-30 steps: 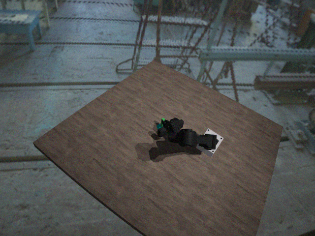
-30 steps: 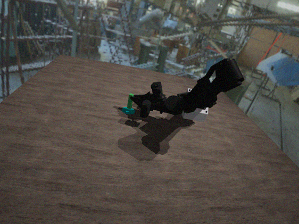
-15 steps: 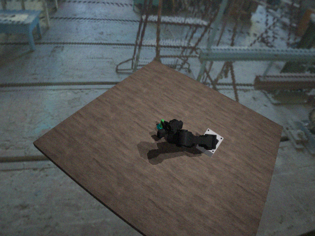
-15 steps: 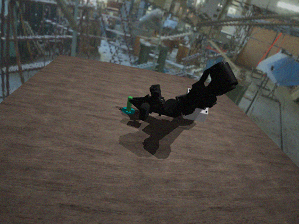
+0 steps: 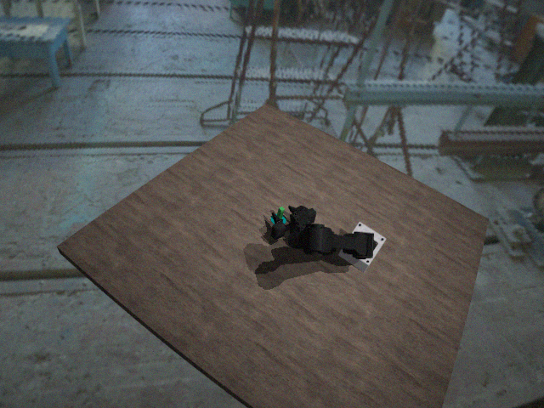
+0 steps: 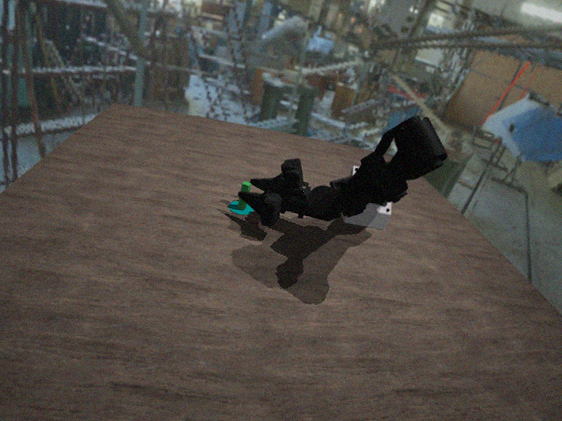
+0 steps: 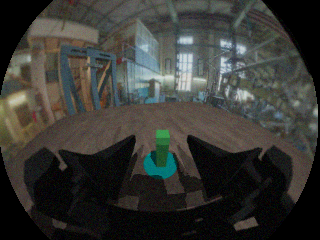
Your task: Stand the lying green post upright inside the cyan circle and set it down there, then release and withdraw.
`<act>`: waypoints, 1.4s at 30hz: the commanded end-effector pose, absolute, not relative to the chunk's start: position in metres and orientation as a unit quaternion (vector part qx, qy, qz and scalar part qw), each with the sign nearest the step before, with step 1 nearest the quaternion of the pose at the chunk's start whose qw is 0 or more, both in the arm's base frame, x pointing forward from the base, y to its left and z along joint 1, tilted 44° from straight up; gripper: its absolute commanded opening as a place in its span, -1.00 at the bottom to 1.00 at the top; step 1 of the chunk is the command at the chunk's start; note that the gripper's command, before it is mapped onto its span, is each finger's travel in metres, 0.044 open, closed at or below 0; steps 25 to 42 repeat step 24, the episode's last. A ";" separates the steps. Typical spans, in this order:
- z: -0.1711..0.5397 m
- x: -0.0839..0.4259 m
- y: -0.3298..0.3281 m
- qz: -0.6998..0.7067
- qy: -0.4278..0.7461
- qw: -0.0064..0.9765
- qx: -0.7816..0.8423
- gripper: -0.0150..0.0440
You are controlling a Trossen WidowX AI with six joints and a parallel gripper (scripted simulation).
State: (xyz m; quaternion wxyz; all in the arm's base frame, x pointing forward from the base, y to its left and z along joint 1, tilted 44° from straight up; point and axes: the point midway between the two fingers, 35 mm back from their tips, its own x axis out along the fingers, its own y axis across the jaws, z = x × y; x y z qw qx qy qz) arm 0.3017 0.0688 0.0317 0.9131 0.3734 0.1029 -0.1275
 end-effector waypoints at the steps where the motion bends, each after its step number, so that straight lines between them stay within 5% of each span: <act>1: 0.034 0.303 0.067 -0.128 0.101 0.912 0.376 0.86; 42: 0.089 0.305 0.017 -0.129 0.098 0.912 0.377 0.86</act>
